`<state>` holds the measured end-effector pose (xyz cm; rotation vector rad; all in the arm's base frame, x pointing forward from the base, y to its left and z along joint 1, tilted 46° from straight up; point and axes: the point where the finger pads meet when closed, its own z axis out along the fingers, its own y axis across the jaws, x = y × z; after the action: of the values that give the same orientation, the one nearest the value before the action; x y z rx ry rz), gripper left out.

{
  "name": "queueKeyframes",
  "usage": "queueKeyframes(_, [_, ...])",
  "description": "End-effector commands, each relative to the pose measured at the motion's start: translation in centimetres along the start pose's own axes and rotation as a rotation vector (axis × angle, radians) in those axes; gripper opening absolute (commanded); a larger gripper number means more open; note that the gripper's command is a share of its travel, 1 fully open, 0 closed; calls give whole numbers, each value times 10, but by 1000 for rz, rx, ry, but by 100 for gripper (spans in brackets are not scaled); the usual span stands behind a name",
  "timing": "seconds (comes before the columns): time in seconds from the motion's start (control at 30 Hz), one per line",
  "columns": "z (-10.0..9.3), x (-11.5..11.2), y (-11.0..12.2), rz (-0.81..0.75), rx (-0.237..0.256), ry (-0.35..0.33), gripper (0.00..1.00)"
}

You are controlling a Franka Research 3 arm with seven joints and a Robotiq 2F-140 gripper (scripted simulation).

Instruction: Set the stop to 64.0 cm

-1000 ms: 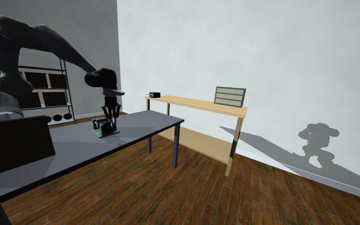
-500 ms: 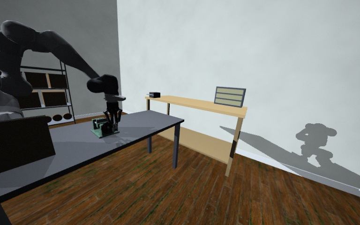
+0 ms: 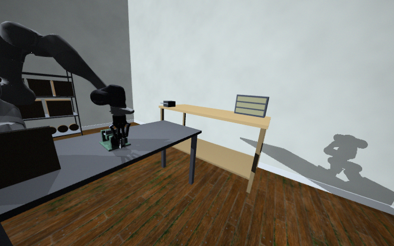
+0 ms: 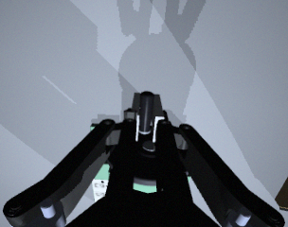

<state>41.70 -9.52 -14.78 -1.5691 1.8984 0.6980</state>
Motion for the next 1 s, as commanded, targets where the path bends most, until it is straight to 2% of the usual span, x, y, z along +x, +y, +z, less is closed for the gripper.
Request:
queueKeyframes(0.0, [2, 1, 9, -9, -1, 2, 4])
queueKeyframes(0.63, [-14, 1, 36, -9, -1, 2, 4])
queueKeyframes(0.97, [-39, 1, 42, -9, -1, 2, 4])
